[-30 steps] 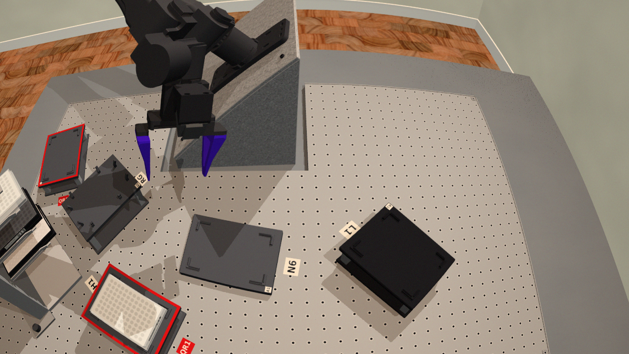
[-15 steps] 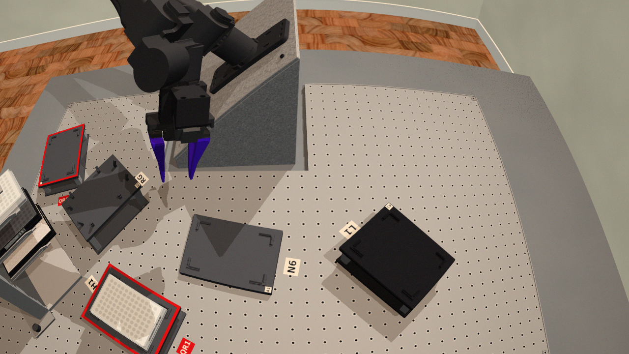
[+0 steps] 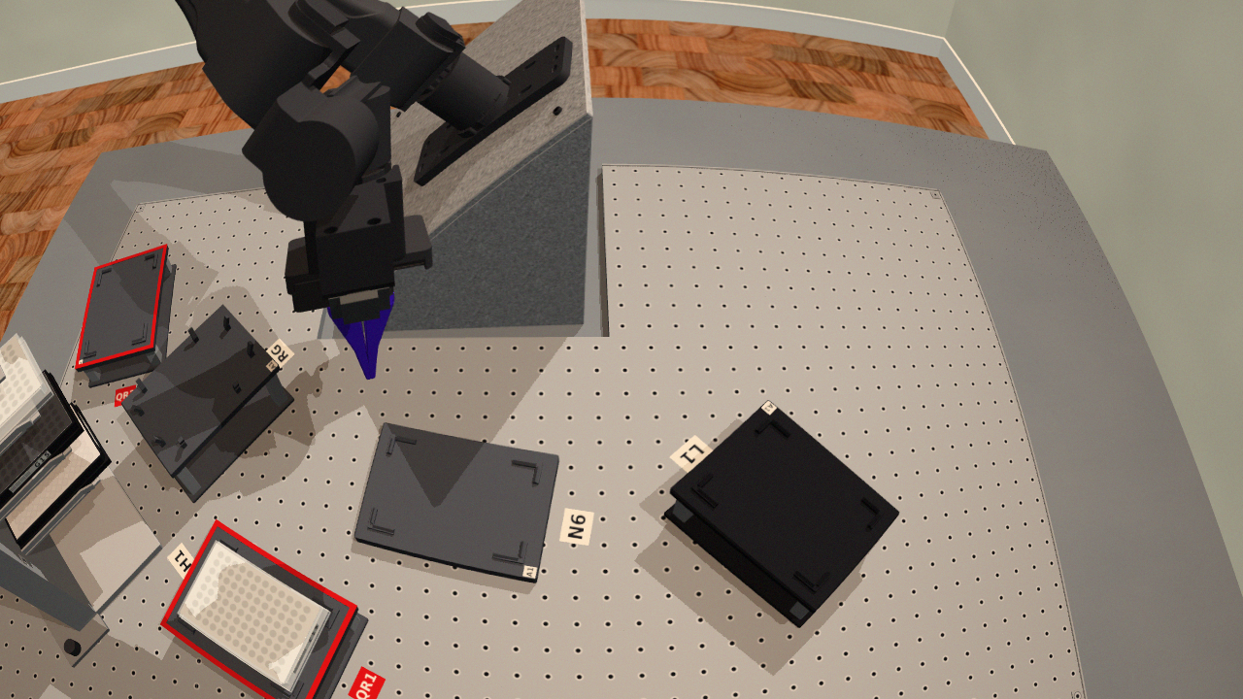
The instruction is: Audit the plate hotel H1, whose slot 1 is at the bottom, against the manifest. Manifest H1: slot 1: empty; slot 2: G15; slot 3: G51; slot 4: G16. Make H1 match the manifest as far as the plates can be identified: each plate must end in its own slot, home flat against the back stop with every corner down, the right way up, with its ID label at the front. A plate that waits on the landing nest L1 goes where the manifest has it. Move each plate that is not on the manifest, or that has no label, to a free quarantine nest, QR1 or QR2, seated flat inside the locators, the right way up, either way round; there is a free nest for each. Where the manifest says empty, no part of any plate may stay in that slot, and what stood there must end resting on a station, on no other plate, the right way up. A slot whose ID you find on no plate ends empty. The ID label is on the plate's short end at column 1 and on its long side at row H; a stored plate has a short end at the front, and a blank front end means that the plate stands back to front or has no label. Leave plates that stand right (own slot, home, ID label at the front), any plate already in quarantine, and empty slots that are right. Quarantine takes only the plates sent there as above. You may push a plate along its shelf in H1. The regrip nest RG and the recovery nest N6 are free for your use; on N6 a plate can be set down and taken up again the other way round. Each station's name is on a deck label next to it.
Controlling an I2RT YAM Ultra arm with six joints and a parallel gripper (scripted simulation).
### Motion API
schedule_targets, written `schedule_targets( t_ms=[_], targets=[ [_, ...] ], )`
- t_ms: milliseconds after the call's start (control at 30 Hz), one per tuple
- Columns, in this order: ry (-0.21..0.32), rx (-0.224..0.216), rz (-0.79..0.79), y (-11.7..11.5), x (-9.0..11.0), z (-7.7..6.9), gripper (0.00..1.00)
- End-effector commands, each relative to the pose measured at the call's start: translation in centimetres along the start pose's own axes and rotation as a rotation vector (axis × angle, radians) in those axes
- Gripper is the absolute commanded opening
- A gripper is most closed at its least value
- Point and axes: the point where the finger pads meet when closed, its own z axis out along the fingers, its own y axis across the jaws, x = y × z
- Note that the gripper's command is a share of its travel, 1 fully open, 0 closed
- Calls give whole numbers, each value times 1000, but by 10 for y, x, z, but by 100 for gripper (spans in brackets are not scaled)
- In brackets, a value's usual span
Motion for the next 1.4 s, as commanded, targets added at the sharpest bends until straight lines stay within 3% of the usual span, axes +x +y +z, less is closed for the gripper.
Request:
schedule_targets(
  t_ms=[0, 100, 400, 467, 600, 700, 867, 1233, 1367],
  targets=[
    [62, -44, 54, 8, 0, -5, 0],
    [75, -52, 66, 14, -8, -8, 0],
    [207, -86, 163, 32, -28, -20, 0],
    [207, -86, 163, 32, -28, -20, 0],
    [295, -80, 222, 40, -36, -27, 0],
    [307, -78, 231, 47, -41, -32, 0],
    [389, -49, 286, 57, -48, -43, 0],
    [389, -50, 286, 55, -55, -61, 0],
    [389, -50, 286, 49, -54, -61, 0]
  ],
)
